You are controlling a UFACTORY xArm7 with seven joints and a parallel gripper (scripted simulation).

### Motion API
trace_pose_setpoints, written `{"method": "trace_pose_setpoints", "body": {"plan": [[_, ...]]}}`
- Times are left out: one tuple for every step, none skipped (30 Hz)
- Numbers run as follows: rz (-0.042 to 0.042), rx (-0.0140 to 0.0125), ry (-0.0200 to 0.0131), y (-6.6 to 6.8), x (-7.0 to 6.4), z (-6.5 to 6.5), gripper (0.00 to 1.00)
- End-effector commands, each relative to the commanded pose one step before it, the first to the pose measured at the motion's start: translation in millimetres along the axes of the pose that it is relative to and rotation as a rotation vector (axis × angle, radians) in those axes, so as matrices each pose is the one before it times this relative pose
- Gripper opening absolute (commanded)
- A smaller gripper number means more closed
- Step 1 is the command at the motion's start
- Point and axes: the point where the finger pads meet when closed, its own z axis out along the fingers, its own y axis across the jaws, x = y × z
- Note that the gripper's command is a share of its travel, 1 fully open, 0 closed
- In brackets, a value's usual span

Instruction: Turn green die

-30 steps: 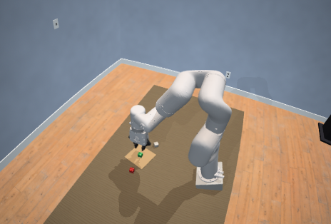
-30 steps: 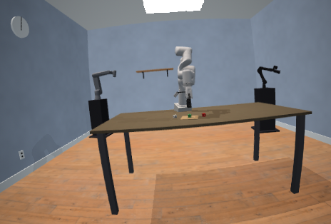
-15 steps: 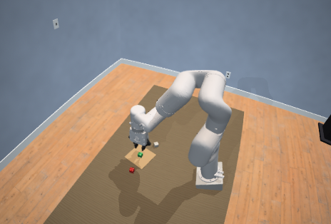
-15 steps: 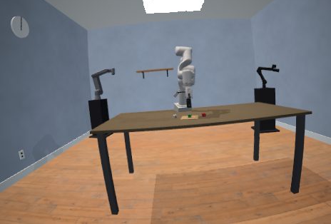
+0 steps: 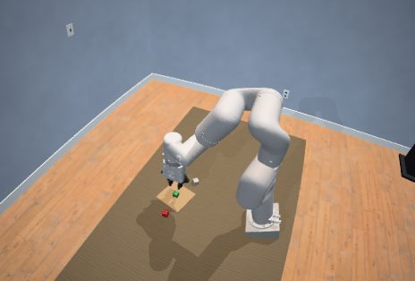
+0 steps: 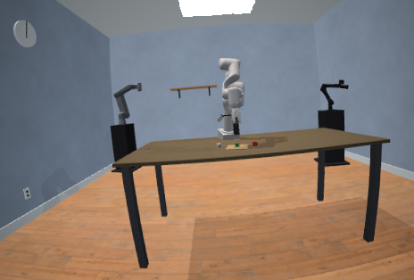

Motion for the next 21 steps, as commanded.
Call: {"method": "trace_pose_setpoints", "body": {"plan": [[-0.00001,0.00356,0.00036,-1.39,0.1,0.25,0.42],[0.0,0.0,0.0,0.0,0.0,0.0,0.42],[0.0,0.00001,0.0,0.0,0.0,0.63,0.42],[0.0,0.00002,0.0,0.0,0.0,0.71,0.42],[0.0,0.00002,0.0,0.0,0.0,0.79,0.42],[0.0,0.00001,0.0,-0.01,0.0,0.88,0.42],[0.0,0.0,0.0,-0.01,0.0,0.97,0.42],[0.0,0.0,0.0,-0.01,0.0,1.05,0.42],[0.0,0.0,0.0,0.0,0.0,1.12,0.42],[0.0,0.0,0.0,0.0,0.0,1.2,0.42],[0.0,0.0,0.0,-0.01,0.0,1.27,0.42],[0.0,0.0,0.0,-0.01,0.0,1.33,0.42],[0.0,0.0,0.0,0.0,0.0,1.39,0.42],[0.0,0.0,0.0,-0.01,0.0,1.45,0.42],[0.0,0.0,0.0,-0.01,0.0,1.5,0.42],[0.0,0.0,0.0,0.0,0.0,1.54,0.42],[0.0,0.0,0.0,-0.01,0.0,1.57,0.42],[0.0,0.0,0.0,0.0,0.0,0.0,0.42],[0.0,0.0,0.0,0.0,0.0,0.0,0.42],[0.0,0.0,0.0,-0.01,0.0,1.6,0.42],[0.0,0.0,0.0,0.0,0.0,1.62,0.42]]}}
